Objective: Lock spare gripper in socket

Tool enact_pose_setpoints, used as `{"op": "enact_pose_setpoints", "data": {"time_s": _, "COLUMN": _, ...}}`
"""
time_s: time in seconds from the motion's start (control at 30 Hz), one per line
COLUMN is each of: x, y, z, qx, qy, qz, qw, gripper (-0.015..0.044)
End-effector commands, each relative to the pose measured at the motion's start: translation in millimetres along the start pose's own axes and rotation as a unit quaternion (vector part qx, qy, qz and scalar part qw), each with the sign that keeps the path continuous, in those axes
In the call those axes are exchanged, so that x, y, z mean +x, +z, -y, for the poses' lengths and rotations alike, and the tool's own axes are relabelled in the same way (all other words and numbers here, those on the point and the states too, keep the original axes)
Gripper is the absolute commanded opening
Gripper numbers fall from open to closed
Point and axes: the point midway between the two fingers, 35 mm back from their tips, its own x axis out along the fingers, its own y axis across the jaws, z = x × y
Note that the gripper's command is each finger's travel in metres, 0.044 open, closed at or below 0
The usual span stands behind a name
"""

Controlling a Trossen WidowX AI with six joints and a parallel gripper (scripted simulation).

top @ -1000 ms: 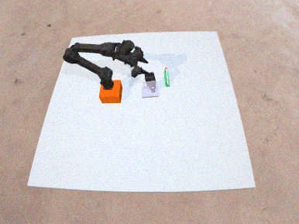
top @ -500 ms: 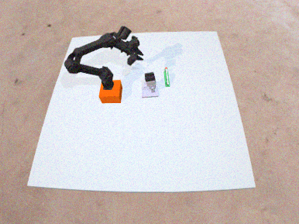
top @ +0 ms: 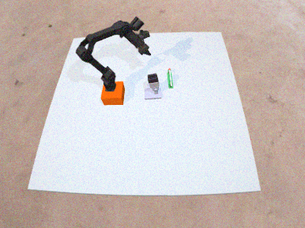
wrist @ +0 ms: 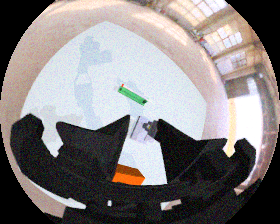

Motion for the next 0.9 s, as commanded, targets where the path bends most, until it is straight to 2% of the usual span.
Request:
{"op": "enact_pose_setpoints", "data": {"time_s": 0.0, "x": 19.7, "y": 16.2, "z": 1.3, "qx": -0.115, "qy": 0.007, "qz": -0.058, "qw": 0.992, "gripper": 0.0180}}
{"op": "enact_pose_setpoints", "data": {"time_s": 0.23, "x": 72.1, "y": 42.5, "z": 7.6, "qx": -0.329, "qy": 0.065, "qz": -0.154, "qw": 0.929, "gripper": 0.0180}}
{"op": "enact_pose_setpoints", "data": {"time_s": 0.57, "x": 157.9, "y": 58.5, "z": 14.0, "qx": -0.549, "qy": 0.205, "qz": -0.215, "qw": 0.781, "gripper": 0.0180}}
{"op": "enact_pose_setpoints", "data": {"time_s": 0.87, "x": 166.4, "y": 52.2, "z": 26.2, "qx": -0.561, "qy": 0.215, "qz": -0.216, "qw": 0.770, "gripper": 0.0180}}
